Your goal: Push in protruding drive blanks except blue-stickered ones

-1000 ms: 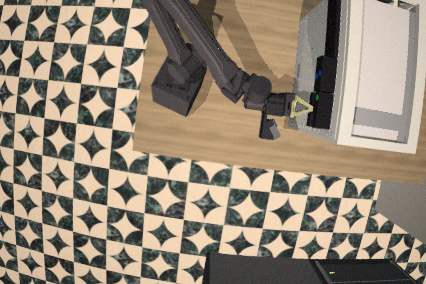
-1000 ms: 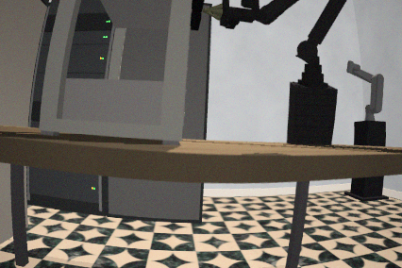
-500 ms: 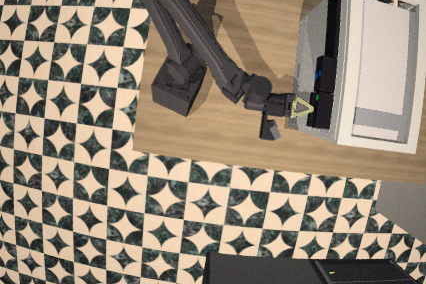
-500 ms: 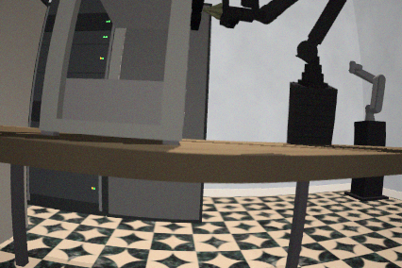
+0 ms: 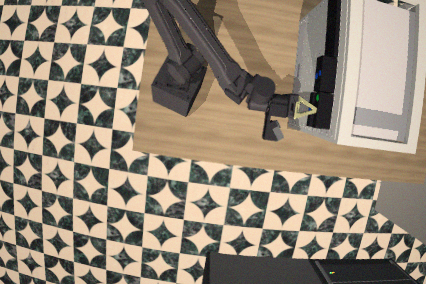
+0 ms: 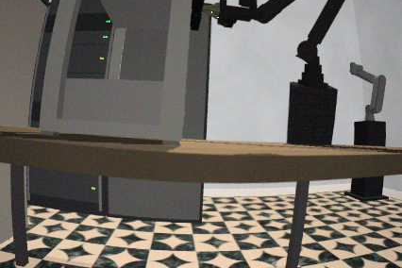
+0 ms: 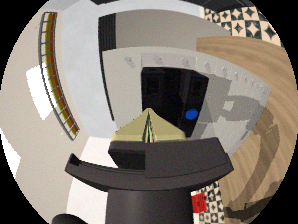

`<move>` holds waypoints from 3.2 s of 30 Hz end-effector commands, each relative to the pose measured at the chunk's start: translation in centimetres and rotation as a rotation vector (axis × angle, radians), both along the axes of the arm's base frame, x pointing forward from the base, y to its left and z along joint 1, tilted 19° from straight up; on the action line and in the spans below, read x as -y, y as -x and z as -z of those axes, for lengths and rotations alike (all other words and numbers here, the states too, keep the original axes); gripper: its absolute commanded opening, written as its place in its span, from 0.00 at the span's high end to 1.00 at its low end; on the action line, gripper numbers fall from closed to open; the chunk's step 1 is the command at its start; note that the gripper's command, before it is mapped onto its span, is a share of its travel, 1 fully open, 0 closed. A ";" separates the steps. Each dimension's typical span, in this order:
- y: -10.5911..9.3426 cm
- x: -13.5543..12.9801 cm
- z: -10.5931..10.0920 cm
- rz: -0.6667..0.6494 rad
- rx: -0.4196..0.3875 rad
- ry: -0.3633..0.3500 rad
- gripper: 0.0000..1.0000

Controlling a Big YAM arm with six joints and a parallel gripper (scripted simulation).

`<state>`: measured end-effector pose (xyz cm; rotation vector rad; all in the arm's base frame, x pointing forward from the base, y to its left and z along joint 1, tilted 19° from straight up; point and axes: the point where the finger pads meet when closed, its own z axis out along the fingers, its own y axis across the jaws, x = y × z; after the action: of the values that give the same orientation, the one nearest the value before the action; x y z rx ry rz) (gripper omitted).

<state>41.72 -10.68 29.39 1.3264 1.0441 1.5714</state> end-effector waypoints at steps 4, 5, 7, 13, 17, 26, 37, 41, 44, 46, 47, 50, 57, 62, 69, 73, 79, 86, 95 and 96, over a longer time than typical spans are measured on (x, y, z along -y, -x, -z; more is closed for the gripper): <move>-2.7 -0.3 -2.3 -0.018 0.039 0.031 1.00; -2.8 -0.4 -2.4 -0.018 0.042 0.032 1.00; -2.8 -0.4 -2.4 -0.018 0.043 0.032 1.00; -2.8 -0.4 -2.4 -0.019 0.043 0.031 1.00; -2.8 -0.4 -2.5 -0.018 0.044 0.032 1.00; -4.7 -0.9 -2.3 -0.018 0.045 0.031 1.00; -5.3 -1.1 -2.0 -0.021 0.036 0.028 1.00; -5.3 -1.1 -2.0 -0.021 0.037 0.028 1.00; -5.4 -1.2 -2.3 -0.018 0.054 0.034 1.00; -5.4 -1.2 -2.3 -0.018 0.054 0.034 1.00; -5.6 -1.3 -1.5 -0.021 0.023 0.022 1.00; -5.7 -1.4 -1.7 -0.019 0.039 0.028 1.00; -5.7 -1.4 -1.6 -0.021 0.034 0.026 1.00; -5.7 -1.4 -1.6 -0.021 0.034 0.026 1.00; -5.7 -1.4 -1.6 -0.021 0.034 0.026 1.00; -5.7 -1.4 -1.6 -0.021 0.034 0.026 1.00; -5.7 -1.4 -1.6 -0.021 0.034 0.026 1.00; -1.8 -0.7 0.8 0.000 -0.006 -0.003 1.00; 5.3 -0.3 1.9 -0.001 -0.008 -0.011 1.00; 5.3 -0.3 1.9 -0.001 -0.008 -0.011 1.00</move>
<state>37.34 -9.72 27.54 1.3093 1.0588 1.5757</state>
